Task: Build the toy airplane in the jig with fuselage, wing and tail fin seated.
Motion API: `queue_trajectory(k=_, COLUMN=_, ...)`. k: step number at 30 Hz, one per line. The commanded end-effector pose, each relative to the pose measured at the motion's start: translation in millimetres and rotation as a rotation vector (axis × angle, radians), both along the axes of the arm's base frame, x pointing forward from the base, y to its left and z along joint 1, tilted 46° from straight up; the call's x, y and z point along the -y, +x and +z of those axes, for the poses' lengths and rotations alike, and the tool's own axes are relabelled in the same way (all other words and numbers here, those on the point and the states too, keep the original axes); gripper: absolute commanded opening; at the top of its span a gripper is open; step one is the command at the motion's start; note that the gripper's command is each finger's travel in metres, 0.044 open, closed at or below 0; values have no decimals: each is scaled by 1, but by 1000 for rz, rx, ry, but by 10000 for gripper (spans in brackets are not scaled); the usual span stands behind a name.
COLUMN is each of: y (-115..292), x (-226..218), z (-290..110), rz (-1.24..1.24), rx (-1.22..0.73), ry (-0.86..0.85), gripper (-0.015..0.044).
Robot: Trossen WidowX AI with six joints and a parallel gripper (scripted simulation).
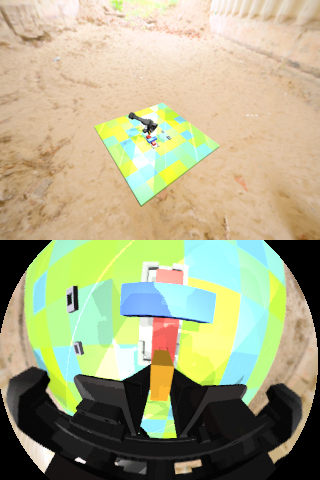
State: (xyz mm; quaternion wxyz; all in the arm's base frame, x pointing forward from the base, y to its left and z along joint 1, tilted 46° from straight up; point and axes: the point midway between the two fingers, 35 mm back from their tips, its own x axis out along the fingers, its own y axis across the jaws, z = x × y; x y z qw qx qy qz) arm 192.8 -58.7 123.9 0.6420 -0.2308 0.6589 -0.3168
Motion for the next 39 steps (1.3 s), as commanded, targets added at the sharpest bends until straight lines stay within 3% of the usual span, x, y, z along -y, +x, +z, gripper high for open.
queue_trajectory(k=1, y=-4, x=4, z=3, rz=3, rx=3, ry=-5, gripper=65)
queue_trajectory(k=39, y=-4, x=8, z=2, rz=4, rx=3, ry=-5, gripper=65)
